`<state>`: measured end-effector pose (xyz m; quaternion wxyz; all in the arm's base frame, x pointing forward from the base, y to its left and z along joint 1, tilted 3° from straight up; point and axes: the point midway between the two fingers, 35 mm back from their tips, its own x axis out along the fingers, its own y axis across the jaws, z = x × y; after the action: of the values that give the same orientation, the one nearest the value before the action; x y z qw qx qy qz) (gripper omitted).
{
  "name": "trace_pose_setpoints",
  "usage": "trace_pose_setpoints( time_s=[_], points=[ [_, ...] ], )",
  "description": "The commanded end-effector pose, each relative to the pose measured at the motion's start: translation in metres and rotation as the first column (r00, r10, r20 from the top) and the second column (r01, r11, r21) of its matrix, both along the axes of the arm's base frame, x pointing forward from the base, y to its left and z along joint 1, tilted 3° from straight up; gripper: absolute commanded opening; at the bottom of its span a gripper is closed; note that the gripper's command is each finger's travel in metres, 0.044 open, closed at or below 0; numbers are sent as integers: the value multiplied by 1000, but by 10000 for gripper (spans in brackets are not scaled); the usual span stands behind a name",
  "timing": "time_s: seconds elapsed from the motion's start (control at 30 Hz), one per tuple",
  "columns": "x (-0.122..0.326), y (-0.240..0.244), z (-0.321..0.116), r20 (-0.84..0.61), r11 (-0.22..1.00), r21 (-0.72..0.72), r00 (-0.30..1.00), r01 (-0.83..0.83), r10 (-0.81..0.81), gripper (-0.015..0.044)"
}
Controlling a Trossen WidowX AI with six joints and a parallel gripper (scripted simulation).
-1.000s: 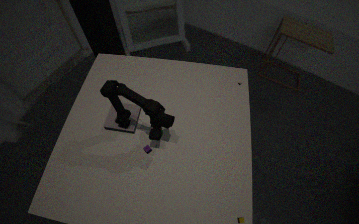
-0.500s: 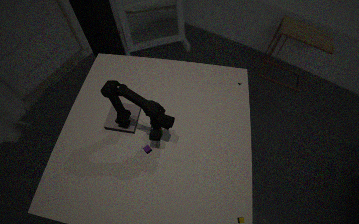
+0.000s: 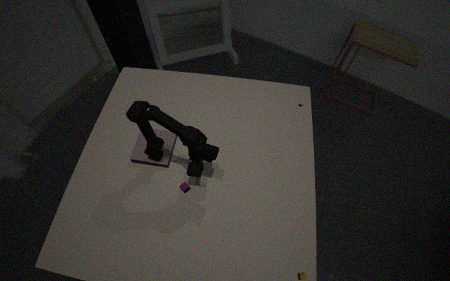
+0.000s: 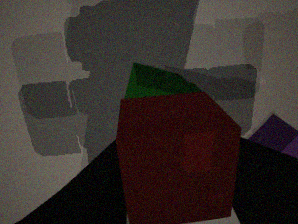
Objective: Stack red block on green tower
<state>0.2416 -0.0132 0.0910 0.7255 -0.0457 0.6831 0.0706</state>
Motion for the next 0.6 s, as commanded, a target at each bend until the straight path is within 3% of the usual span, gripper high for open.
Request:
trace_pose_setpoints(
  time_s=[0.0,0.4,0.57],
  points=[
    [0,0,0,-1,1000,0,1000,0,0,131],
    [0,0,0,-1,1000,0,1000,0,0,440],
    [0,0,0,-1,1000,0,1000,0,0,440]
  ],
)
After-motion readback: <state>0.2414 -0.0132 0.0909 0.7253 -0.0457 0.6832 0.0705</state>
